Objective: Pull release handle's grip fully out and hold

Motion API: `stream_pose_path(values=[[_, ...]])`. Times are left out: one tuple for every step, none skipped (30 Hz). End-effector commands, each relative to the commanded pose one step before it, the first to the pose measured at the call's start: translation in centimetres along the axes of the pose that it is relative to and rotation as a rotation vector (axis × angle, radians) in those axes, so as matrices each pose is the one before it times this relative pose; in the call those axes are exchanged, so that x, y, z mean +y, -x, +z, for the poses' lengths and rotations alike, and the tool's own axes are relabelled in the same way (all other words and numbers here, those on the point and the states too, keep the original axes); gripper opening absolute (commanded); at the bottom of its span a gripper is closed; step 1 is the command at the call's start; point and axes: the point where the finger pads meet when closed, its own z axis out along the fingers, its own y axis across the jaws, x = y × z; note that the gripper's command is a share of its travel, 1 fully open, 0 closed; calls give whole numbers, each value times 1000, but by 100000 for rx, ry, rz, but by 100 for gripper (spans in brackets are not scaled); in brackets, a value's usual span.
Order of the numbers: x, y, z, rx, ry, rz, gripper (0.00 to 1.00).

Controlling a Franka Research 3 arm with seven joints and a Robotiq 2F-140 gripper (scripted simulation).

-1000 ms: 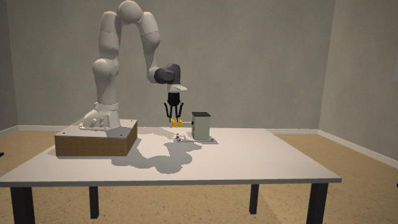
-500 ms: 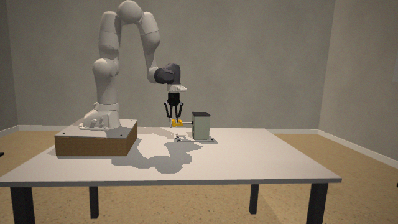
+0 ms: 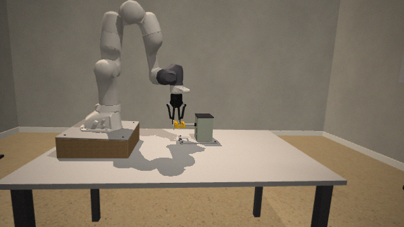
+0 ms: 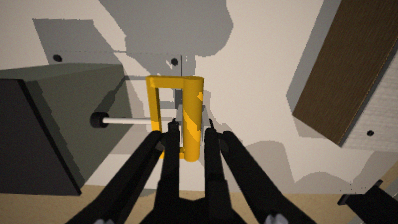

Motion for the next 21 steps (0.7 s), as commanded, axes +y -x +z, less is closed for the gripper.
stream_pose_path(values=[[974,-11,70,750,1417,-47,0],[201,0,0,0,0,0,0],[238,0,0,0,0,0,0],[201,0,0,0,0,0,0],[109,-1,0,1,0,0,0],[21,0,0,0,0,0,0],[0,0,0,0,0,0,0],[0,0,0,0,0,0,0],[0,0,0,0,0,0,0],[0,0,0,0,0,0,0],[0,0,0,0,0,0,0],[0,0,0,0,0,0,0],[0,0,0,0,0,0,0],[0,0,0,0,0,0,0],[0,0,0,0,0,0,0],[0,0,0,0,0,0,0],[0,0,0,0,0,0,0],[0,0,0,0,0,0,0],[0,0,0,0,0,0,0],[0,0,0,0,0,0,0],[0,0,0,0,0,0,0]])
